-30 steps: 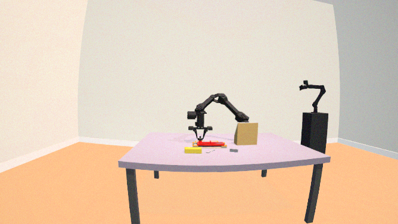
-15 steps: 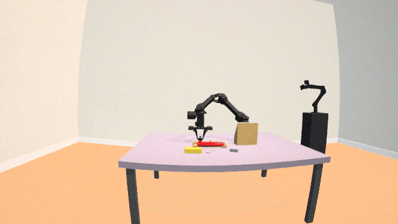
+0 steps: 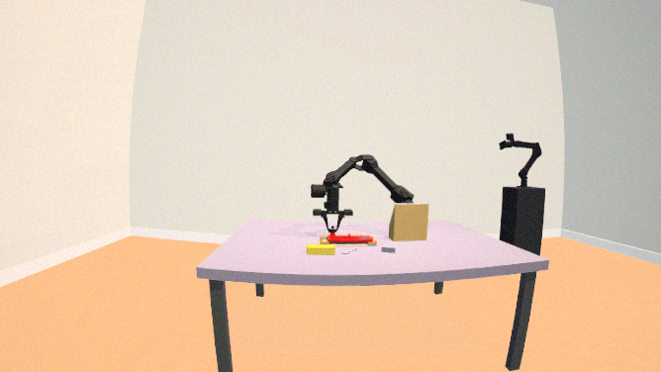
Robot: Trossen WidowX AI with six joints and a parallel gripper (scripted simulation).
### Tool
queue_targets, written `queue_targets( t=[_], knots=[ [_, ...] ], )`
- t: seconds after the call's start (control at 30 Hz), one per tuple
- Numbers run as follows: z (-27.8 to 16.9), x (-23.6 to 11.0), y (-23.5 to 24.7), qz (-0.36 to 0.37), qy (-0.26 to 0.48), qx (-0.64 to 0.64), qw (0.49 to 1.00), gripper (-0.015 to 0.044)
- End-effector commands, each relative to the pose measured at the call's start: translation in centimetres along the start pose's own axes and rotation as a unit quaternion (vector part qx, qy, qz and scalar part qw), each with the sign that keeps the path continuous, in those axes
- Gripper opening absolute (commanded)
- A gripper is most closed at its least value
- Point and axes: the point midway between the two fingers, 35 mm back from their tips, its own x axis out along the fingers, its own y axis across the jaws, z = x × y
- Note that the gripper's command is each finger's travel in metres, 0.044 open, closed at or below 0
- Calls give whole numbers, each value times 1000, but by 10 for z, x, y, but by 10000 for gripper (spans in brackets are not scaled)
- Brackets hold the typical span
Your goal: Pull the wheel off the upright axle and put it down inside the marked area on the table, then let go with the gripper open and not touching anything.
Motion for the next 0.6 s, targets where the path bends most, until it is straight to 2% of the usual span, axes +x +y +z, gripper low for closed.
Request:
queue_targets(
  t=[0.0, 0.57],
  knots=[
    [-1, -4, 0, 2, 0, -1, 1000, 0],
    [-1, -10, 0, 2, 0, -1, 1000, 0]
  ],
)
